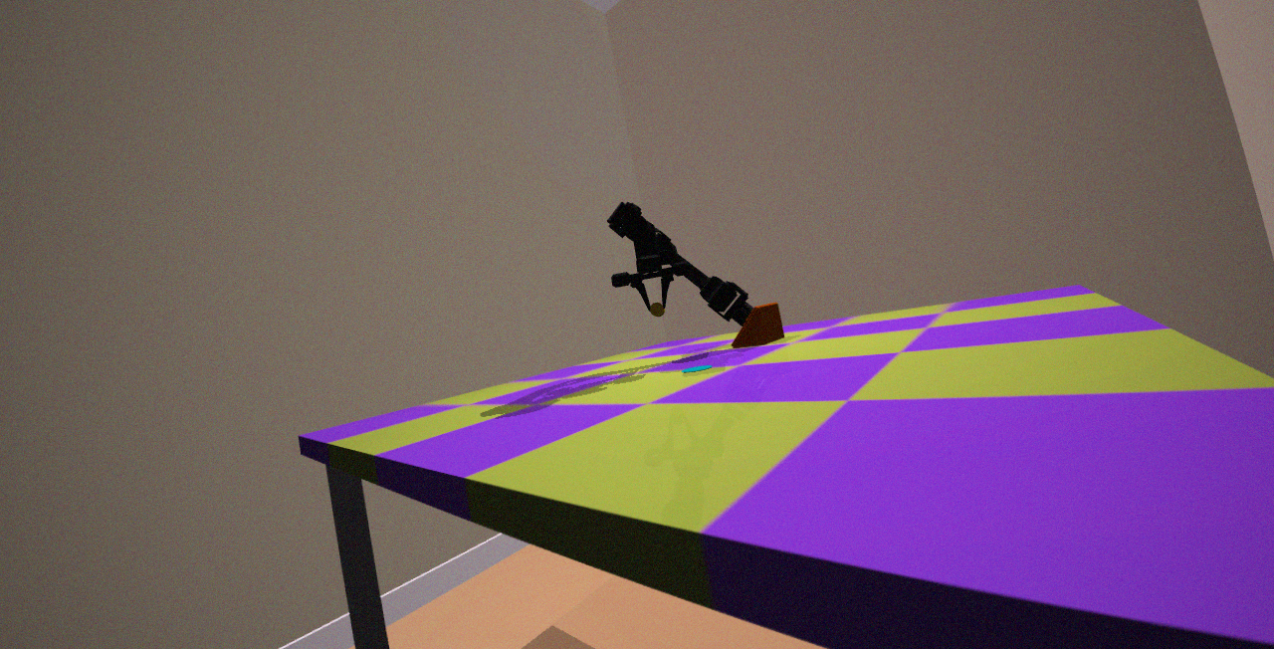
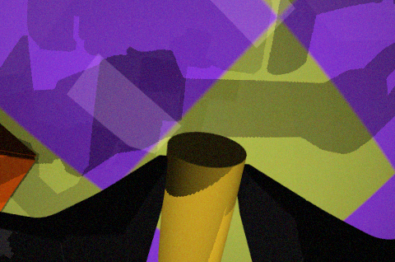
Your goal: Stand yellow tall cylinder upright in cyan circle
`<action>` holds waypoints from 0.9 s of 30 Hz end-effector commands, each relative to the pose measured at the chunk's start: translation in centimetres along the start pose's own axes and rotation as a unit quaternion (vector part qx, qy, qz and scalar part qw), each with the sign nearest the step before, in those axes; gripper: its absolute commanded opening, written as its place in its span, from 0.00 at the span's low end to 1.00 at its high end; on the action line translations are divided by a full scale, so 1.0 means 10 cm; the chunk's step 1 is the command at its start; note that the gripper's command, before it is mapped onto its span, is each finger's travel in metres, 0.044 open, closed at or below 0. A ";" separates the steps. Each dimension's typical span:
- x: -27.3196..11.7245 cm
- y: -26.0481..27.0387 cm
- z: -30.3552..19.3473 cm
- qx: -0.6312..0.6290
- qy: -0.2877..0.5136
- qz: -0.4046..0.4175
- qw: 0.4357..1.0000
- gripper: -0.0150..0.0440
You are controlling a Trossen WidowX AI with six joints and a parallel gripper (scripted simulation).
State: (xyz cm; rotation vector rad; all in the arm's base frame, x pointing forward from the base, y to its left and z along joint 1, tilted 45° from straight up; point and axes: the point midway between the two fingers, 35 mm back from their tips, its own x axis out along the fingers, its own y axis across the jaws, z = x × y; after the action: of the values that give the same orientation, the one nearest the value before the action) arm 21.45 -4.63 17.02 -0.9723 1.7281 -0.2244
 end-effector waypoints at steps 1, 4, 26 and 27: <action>-0.02 0.02 0.10 -0.018 0.004 0.003 1.000 0.43; -0.04 0.02 0.19 -0.030 0.003 0.003 1.000 0.43; -0.16 0.11 0.83 -0.119 0.001 0.006 0.993 0.43; -0.16 0.12 0.86 -0.123 0.001 0.006 0.992 0.43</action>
State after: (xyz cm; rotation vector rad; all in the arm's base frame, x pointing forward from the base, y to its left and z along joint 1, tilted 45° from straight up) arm 27.84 -0.58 14.63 -1.1256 1.7833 -0.0275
